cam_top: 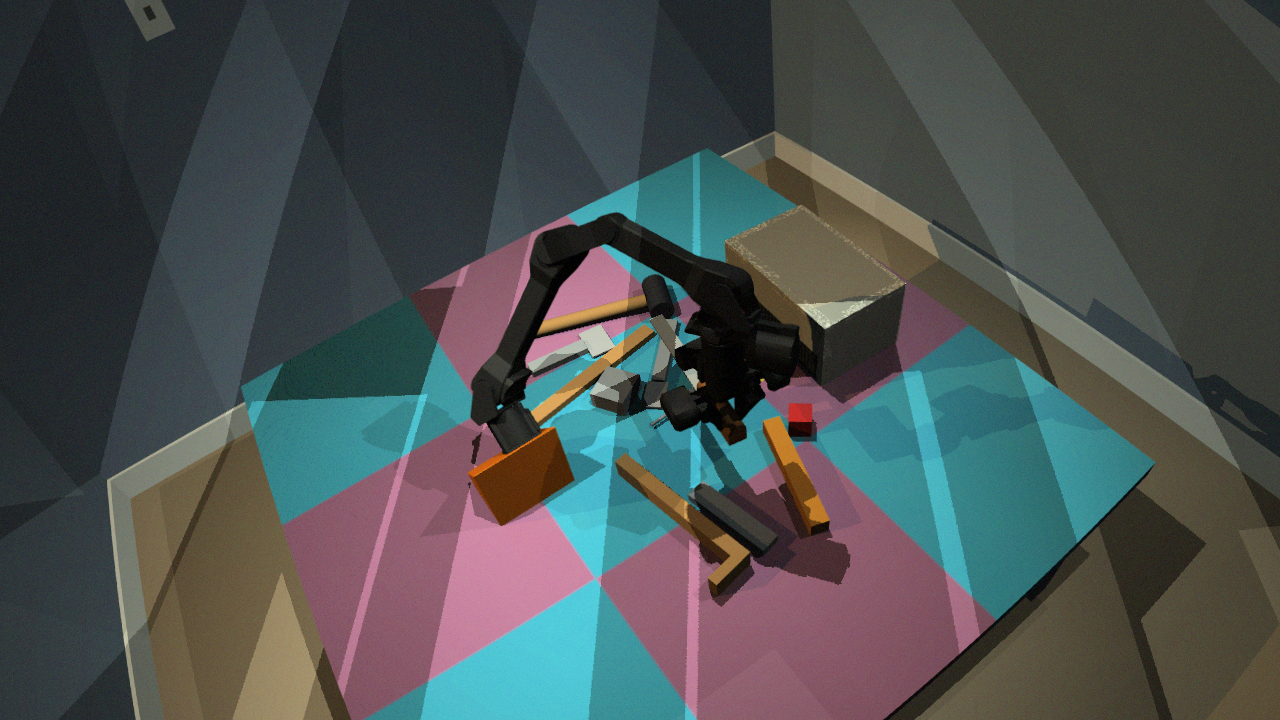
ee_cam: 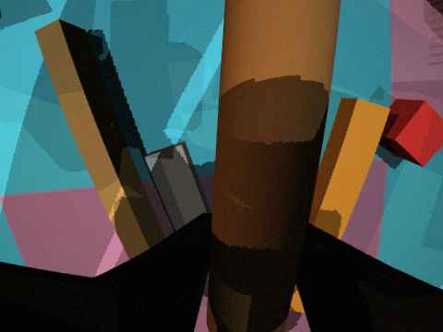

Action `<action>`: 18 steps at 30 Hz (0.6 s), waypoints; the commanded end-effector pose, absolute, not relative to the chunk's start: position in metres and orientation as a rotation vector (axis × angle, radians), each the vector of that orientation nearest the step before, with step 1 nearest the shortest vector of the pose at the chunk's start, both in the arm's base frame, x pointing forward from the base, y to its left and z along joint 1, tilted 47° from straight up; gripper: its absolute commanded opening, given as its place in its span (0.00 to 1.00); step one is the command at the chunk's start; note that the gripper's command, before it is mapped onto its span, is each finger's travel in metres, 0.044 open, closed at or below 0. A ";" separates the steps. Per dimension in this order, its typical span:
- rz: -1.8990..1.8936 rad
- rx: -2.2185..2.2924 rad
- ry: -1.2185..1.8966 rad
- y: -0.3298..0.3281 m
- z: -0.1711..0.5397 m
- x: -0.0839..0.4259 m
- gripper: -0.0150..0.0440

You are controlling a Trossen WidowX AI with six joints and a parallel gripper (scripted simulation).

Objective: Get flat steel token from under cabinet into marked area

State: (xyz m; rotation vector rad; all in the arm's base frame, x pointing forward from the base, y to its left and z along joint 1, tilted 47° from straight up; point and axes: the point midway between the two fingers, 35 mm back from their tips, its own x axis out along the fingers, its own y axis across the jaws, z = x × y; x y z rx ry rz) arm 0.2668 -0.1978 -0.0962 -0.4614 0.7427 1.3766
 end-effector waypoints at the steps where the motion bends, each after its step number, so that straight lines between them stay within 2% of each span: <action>1: 1.357 -0.427 0.762 -0.198 -0.095 0.266 0.25; 18: 1.297 -0.322 0.847 -0.199 -0.095 0.267 0.25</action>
